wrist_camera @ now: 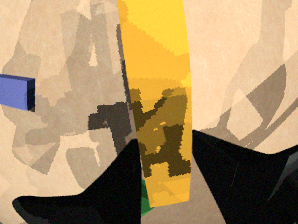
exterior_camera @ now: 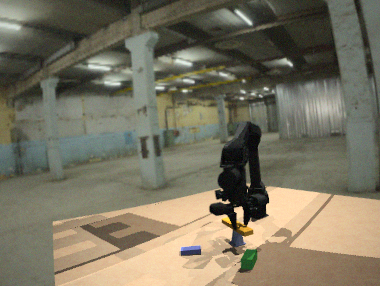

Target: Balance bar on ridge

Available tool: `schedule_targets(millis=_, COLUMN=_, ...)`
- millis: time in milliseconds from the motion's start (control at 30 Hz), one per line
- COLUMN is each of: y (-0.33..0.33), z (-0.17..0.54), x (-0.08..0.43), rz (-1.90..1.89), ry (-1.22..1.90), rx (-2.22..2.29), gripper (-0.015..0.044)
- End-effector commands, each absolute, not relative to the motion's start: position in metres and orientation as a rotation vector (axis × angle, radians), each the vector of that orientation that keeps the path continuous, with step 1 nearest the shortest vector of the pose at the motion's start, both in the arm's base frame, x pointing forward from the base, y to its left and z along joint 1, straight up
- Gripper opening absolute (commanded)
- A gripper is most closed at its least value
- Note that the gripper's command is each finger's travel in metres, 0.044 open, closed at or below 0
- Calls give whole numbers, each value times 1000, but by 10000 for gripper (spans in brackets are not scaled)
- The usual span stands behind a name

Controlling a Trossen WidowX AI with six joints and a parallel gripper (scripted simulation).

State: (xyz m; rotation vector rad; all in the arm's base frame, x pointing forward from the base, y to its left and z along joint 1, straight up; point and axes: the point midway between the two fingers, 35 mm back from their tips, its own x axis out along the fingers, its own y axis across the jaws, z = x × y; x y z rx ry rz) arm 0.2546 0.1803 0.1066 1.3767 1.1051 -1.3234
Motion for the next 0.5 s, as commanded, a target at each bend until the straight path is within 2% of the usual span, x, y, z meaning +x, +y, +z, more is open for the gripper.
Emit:
schedule_targets(millis=0, y=180, z=107, x=255, rz=-1323, ry=1105, rx=1377, gripper=171)
schedule_targets(millis=467, y=180, z=107, x=255, rz=-1323, ry=1105, rx=1377, gripper=185)
